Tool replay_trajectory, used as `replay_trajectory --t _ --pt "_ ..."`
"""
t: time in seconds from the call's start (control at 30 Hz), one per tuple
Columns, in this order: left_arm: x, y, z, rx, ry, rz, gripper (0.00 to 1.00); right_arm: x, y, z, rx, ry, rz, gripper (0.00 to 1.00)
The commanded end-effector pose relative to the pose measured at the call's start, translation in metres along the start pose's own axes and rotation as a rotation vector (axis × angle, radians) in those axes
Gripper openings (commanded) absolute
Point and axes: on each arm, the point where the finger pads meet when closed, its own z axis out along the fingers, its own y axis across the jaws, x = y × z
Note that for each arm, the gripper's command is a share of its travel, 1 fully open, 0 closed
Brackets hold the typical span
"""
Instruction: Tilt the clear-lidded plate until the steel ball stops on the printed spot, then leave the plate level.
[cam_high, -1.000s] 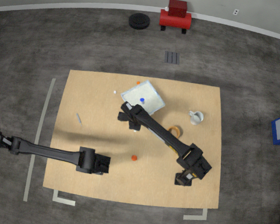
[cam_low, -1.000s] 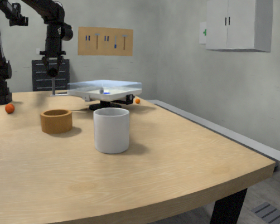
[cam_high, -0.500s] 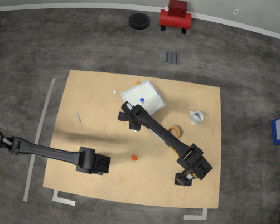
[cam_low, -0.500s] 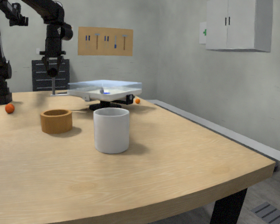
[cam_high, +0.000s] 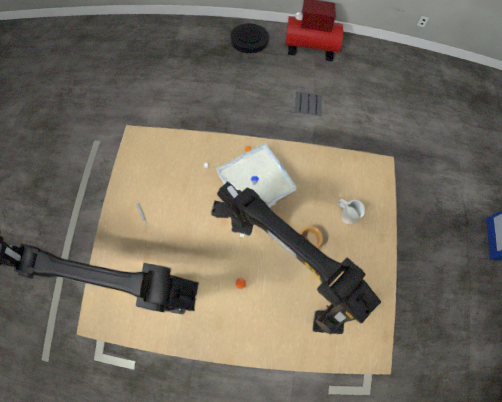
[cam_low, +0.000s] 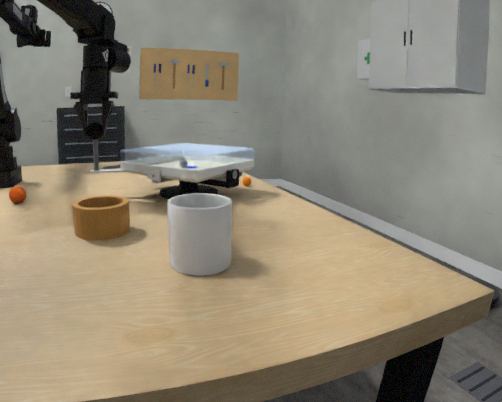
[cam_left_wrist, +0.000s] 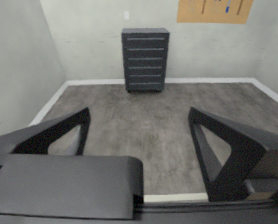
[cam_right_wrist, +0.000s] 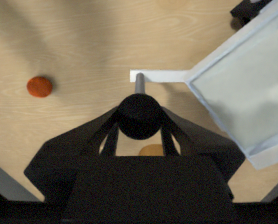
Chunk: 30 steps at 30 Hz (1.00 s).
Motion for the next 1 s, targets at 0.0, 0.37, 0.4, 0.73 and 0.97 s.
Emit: replay_trajectory --t 0.0,0.37,0.4,0.73,0.97 --pt "-0.0204 0.0086 -0.0083 -0.018 -0.052 -0.01 1.0 0.0093 -0.0066 -0.0159 0.02 -0.011 0.004 0.0" --pt "-0.0204 0.0086 -0.0083 -0.018 -0.052 -0.01 1.0 0.0105 -0.0062 -0.0152 0.018 -0.009 0.004 0.0" --pt "-0.0204 0.0086 -0.0083 -0.018 -0.052 -0.01 1.0 0.0106 -0.0061 -0.0151 0.018 -0.008 0.004 0.0" --pt "-0.0204 0.0086 -0.0083 -0.018 -0.052 -0.01 1.0 0.011 -0.0061 -0.015 0.018 -0.008 0.004 0.0" --pt "-0.0204 0.0086 -0.0083 -0.018 -0.052 -0.01 1.0 0.0084 -0.0081 -0.0189 0.023 -0.016 0.004 0.0"
